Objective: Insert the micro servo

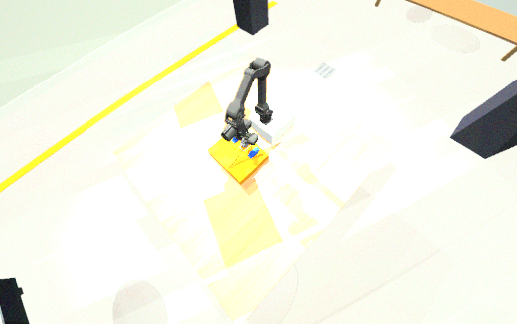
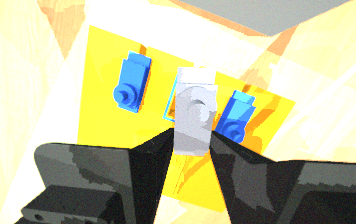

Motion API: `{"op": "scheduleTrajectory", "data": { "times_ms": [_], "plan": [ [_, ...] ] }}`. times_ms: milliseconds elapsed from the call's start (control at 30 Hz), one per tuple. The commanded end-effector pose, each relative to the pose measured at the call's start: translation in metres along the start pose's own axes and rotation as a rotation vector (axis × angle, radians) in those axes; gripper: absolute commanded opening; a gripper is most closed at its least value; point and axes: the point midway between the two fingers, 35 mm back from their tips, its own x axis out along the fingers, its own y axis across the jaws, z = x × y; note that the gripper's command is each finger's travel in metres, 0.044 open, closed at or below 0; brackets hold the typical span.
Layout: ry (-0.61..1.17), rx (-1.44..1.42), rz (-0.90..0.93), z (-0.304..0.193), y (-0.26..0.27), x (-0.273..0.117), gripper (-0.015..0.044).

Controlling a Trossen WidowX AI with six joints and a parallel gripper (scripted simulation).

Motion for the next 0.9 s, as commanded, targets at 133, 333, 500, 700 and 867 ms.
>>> {"op": "scheduleTrajectory", "data": {
  "times_ms": [133,333,500,700,867],
  "plan": [
    [0.011,0.005,0.005,0.003,-0.001,-0.003,0.0],
    [0.011,0.005,0.005,0.006,-0.003,-0.003,0.0],
    [0.01,0.005,0.005,0.008,-0.004,-0.003,0.0],
    [0.01,0.005,0.005,0.01,-0.006,-0.002,0.0],
    [0.01,0.005,0.005,0.012,-0.007,-0.002,0.0]
  ]
}}
